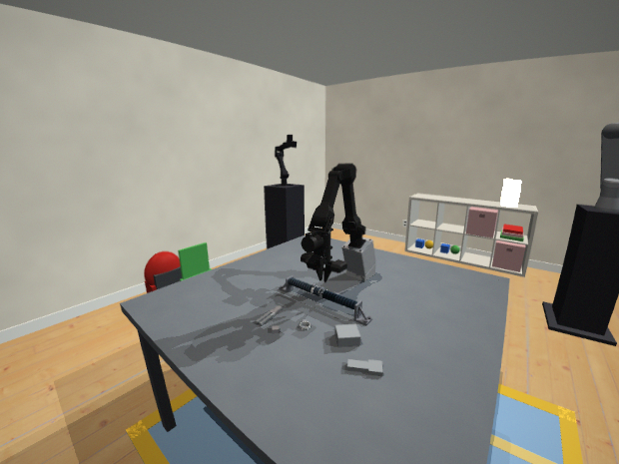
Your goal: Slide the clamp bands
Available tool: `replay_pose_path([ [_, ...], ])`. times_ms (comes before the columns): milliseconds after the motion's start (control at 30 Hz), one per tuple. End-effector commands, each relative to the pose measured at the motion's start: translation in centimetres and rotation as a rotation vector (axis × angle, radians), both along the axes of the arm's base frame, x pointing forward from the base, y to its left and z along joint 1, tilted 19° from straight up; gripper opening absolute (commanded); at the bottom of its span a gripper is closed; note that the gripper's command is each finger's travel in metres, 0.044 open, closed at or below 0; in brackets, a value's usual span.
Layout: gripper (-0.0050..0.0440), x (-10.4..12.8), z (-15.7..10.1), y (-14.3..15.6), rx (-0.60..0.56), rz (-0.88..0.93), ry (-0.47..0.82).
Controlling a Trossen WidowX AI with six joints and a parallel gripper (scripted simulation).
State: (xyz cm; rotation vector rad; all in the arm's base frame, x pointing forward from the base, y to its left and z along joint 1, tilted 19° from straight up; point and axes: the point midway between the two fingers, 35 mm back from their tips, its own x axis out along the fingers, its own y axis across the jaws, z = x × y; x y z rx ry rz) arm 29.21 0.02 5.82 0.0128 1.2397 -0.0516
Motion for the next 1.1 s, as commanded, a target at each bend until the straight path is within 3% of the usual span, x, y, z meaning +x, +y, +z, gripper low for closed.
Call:
replay_pose_path([
  [0,0.009,-0.2,1.6,0.0,-0.001,-0.002,-0.014],
  [100,0.009,-0.2,1.6,0.0,-0.001,-0.002,-0.014],
  [167,0.0138,-0.1,1.2,0.1,0.0,0.001,-0.014],
  [233,0.0138,-0.1,1.2,0.1,0.0,0.001,-0.014],
  [667,0.044,-0.1,1.2,0.1,0.0,0.001,-0.012],
  [1067,0.044,-0.9,3.3,0.1,0.0,0.001,-0.012],
])
